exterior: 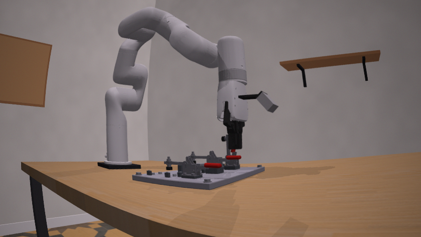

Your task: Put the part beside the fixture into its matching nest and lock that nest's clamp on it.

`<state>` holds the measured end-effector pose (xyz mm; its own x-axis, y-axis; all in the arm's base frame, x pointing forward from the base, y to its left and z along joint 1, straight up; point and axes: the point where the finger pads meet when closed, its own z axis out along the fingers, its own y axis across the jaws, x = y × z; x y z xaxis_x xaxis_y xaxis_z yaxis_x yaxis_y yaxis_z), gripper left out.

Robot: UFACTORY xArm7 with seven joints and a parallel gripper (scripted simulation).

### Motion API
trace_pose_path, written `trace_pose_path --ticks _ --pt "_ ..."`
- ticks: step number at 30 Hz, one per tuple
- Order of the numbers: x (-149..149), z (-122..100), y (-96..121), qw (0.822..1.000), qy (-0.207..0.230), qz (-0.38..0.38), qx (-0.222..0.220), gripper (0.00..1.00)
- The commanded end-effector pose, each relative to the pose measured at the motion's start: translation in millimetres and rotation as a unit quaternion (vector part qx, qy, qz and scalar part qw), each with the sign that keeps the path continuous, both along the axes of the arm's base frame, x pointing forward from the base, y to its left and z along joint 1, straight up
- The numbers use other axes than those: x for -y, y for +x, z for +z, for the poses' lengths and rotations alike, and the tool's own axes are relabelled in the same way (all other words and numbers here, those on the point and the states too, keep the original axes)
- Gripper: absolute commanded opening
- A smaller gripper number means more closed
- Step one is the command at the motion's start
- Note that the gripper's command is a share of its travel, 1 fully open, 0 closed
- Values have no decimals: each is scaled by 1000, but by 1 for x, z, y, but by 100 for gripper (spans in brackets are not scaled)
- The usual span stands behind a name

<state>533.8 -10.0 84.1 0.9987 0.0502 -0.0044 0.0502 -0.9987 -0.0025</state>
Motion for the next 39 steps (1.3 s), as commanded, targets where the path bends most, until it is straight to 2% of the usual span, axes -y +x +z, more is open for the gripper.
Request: trace_pose_path --ticks 1,39 --pt "0 2 2 1000 0 0 2 0" --pt "0 -10 3 1000 0 0 2 0"
